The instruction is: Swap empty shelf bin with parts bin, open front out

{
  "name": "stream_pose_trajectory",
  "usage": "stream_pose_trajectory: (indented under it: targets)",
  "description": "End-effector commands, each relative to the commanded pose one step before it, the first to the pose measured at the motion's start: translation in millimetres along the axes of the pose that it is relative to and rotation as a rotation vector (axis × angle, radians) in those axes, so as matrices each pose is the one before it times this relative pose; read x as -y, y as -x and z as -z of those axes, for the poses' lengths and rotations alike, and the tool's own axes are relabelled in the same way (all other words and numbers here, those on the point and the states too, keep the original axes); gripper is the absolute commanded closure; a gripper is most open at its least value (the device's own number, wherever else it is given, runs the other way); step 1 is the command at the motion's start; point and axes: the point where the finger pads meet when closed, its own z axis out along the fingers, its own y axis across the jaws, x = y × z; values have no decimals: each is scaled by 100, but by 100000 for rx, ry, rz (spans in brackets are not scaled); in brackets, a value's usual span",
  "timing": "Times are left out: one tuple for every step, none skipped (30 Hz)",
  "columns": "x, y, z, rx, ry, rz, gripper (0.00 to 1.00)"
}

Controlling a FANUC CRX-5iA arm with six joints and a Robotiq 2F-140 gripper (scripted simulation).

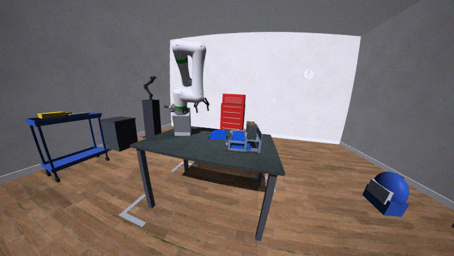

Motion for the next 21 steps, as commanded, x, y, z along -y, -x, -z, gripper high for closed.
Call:
stream_pose_trajectory:
  targets:
    - [53,28,44,54,-112,1,0]
    - [4,-2,-1,2,-3,-22,0]
    - [7,-4,-1,5,-7,-43,0]
    - [12,-7,-2,7,-11,-69,0]
    - [18,-10,-2,11,-16,-102,0]
    - [24,-14,-3,15,-22,-140,0]
    - [32,-18,-4,19,-28,-183,0]
    - [40,-23,-6,25,-36,-231,0]
    - [50,-28,-7,30,-44,-283,0]
    - [59,-33,-8,36,-53,-340,0]
    - [70,-39,-10,43,-62,-401,0]
    - [82,-46,-12,49,-72,-466,0]
    - [94,-52,-14,56,-82,-534,0]
    - [106,-59,-16,64,-93,-605,0]
    - [0,0,0,0,0,0,0]
    - [0,0,0,0,0,0,0]
    - [119,-66,-18,71,-104,-679,0]
    - [133,-73,-20,79,-116,-756,0]
    - [147,-81,-22,87,-127,-835,0]
    - [161,-89,-25,95,-139,-916,0]
    - [176,-96,-27,104,-151,-999,0]
